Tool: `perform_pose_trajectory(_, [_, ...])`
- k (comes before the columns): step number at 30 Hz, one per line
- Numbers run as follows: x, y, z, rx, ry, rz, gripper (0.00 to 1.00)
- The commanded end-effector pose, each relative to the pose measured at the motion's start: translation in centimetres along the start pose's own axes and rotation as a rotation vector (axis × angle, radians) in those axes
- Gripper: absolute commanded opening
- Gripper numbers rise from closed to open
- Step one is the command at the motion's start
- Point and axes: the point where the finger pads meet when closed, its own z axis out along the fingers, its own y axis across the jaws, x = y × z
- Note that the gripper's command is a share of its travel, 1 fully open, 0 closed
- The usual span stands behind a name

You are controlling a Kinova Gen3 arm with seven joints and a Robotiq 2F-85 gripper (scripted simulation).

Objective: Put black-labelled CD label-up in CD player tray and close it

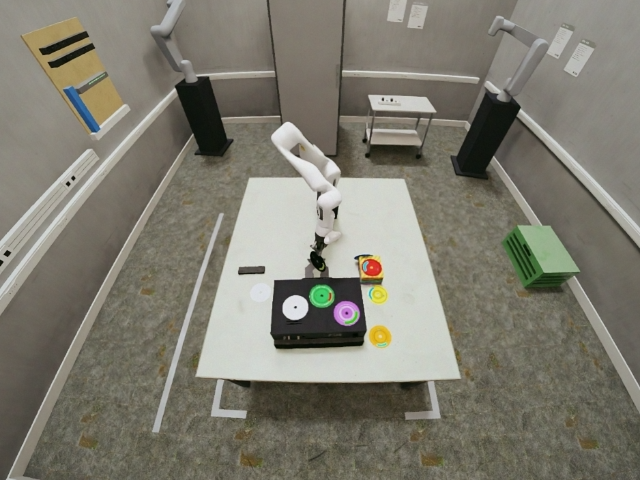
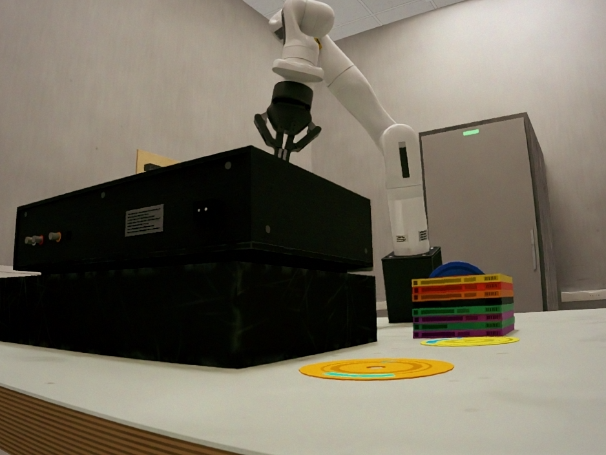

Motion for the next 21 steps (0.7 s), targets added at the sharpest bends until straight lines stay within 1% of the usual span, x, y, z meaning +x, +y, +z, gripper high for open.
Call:
perform_pose_trajectory(1, [-0.14, 0.22, 0.01, -0.001, 0.001, 0.0, 0.11])
perform_pose_trajectory(21, [-0.27, 0.45, 0.05, -0.001, 0.002, -0.007, 0.11])
